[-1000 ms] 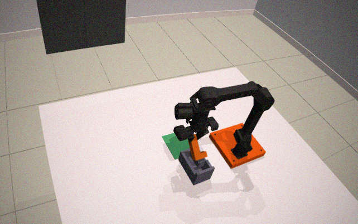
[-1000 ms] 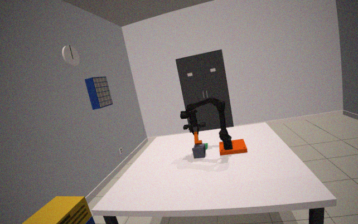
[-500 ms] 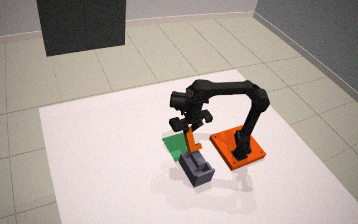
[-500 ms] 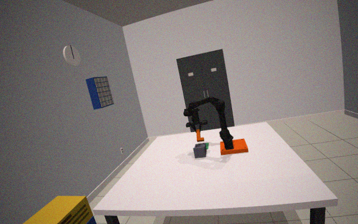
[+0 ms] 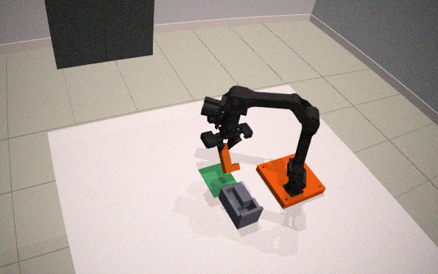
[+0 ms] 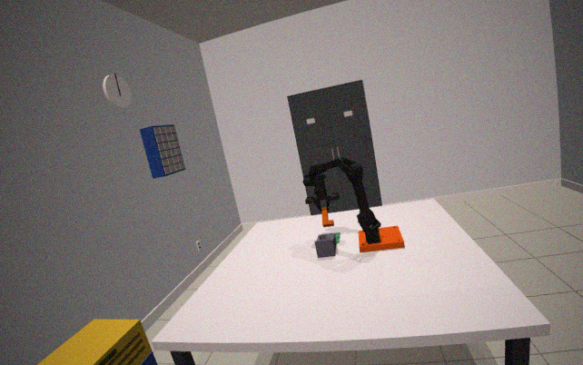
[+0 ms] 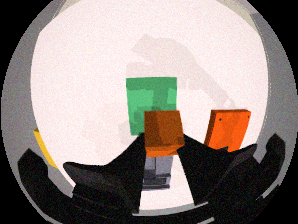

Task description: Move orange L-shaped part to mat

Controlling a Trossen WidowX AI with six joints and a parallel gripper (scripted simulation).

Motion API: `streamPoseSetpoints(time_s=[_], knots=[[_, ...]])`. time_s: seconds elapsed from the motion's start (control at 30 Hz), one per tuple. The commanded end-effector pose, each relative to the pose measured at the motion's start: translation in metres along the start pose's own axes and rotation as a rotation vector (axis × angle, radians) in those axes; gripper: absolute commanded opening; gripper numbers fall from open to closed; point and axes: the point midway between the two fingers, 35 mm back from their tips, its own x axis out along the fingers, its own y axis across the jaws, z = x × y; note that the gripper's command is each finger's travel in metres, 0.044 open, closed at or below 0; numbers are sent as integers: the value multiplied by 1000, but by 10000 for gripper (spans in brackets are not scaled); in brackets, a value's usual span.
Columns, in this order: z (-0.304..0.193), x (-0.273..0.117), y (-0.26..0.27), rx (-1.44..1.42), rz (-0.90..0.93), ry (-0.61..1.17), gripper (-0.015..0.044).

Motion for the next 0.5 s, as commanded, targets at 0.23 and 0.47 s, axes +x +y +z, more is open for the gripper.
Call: streamPoseSetpoints(time_s=[0.23,0.47], knots=[[6,9,0,-7,-3,7,0],[5,20,0,-7,-3,7,0]])
